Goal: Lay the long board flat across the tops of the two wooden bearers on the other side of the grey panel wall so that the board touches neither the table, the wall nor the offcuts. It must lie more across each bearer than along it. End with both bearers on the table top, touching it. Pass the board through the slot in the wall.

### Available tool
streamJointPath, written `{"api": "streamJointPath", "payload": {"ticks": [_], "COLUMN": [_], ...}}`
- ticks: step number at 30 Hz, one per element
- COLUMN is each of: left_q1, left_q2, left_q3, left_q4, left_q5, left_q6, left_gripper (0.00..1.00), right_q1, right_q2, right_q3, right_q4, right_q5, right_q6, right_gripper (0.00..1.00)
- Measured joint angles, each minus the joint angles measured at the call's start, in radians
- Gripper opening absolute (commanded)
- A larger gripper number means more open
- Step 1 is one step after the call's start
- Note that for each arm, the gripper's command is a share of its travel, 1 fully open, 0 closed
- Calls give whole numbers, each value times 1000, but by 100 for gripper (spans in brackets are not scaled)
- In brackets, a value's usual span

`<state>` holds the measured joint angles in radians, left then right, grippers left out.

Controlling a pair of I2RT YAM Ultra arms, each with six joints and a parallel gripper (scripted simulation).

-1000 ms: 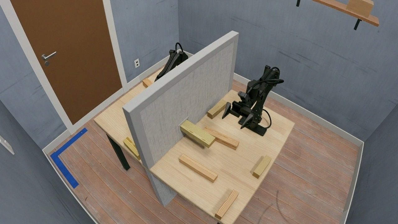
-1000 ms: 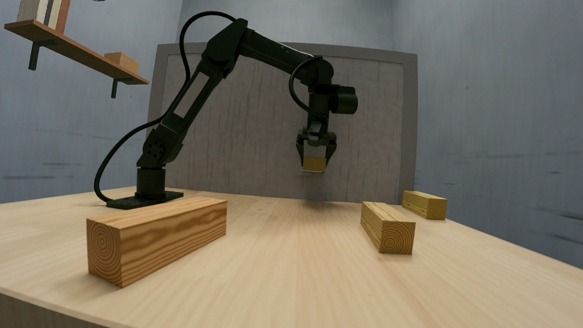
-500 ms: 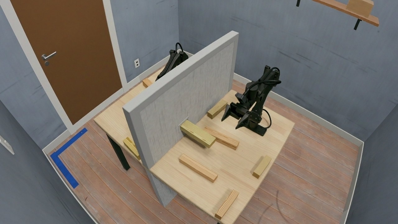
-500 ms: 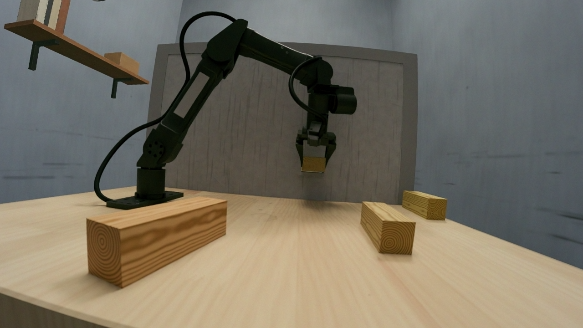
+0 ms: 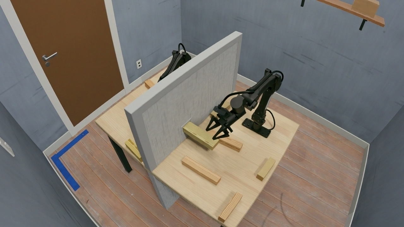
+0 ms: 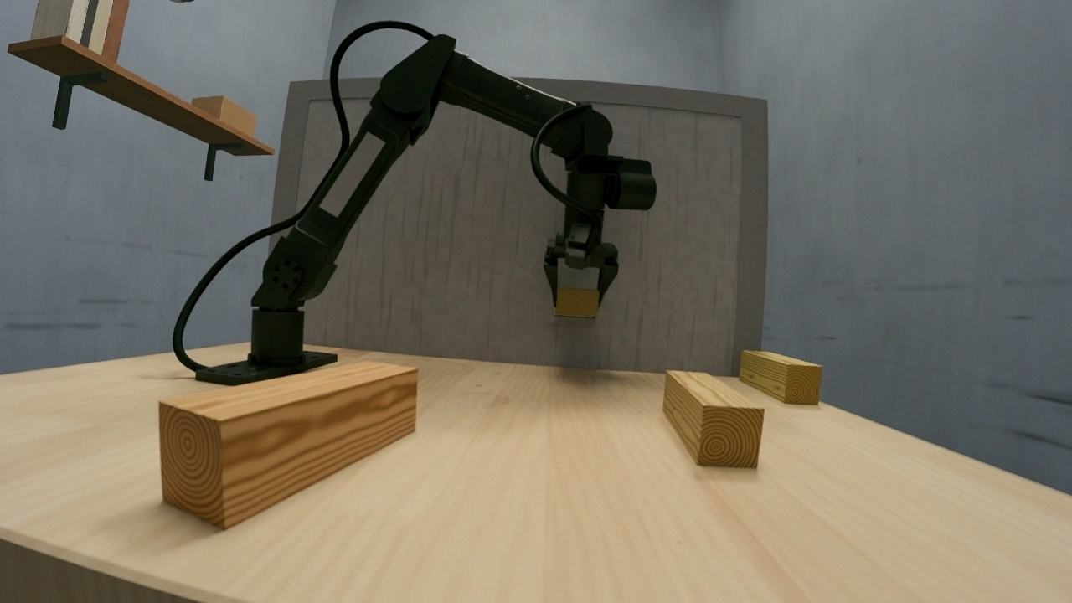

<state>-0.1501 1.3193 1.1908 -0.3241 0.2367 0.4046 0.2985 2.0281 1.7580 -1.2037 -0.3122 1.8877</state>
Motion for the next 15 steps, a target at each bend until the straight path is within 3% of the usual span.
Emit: {"api": "streamJointPath", "payload": {"ticks": [15], "left_q1": [-124], "left_q2": [262], "left_q3": [156], "left_q4": [-317], "left_q5": [203], "left_q6": [364], "left_gripper": [78], "right_q1": [0], "right_q2": [0], "right_q3": [0], "right_q4": [0], "right_q5": [0], "right_q6": [0], "right_gripper": [0]}}
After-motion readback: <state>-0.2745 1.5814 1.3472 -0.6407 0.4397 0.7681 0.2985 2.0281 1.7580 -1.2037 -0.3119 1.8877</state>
